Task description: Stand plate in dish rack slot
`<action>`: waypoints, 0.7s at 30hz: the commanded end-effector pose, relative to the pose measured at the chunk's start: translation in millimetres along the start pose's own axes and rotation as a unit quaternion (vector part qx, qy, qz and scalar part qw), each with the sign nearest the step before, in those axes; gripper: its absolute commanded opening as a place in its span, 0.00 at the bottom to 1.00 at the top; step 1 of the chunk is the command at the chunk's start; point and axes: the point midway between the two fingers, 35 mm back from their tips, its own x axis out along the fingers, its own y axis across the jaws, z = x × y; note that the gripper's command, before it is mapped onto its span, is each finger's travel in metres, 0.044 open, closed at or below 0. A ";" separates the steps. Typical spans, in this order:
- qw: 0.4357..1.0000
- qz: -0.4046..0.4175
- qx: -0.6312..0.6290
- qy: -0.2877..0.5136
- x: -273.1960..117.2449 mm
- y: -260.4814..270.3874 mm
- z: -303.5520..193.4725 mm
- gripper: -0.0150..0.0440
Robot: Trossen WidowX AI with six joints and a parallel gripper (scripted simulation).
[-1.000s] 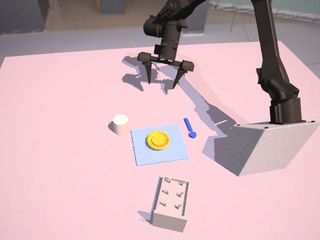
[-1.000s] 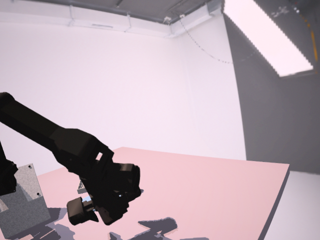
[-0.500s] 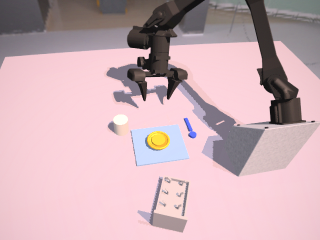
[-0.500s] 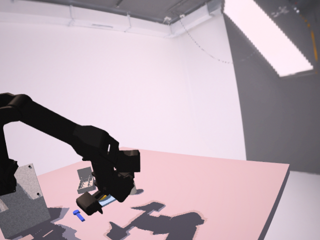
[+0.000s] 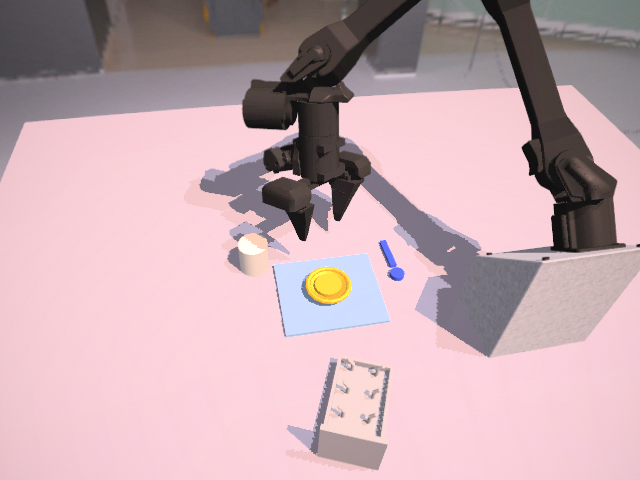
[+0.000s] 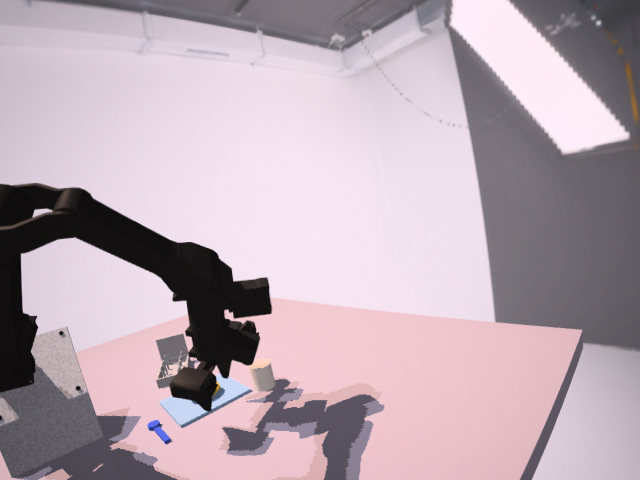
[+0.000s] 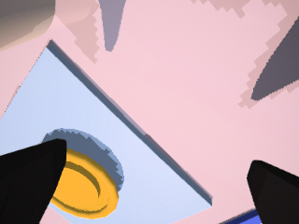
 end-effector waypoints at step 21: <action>0.919 -0.118 -0.372 -0.052 9.3 62.1 -67.5 0.93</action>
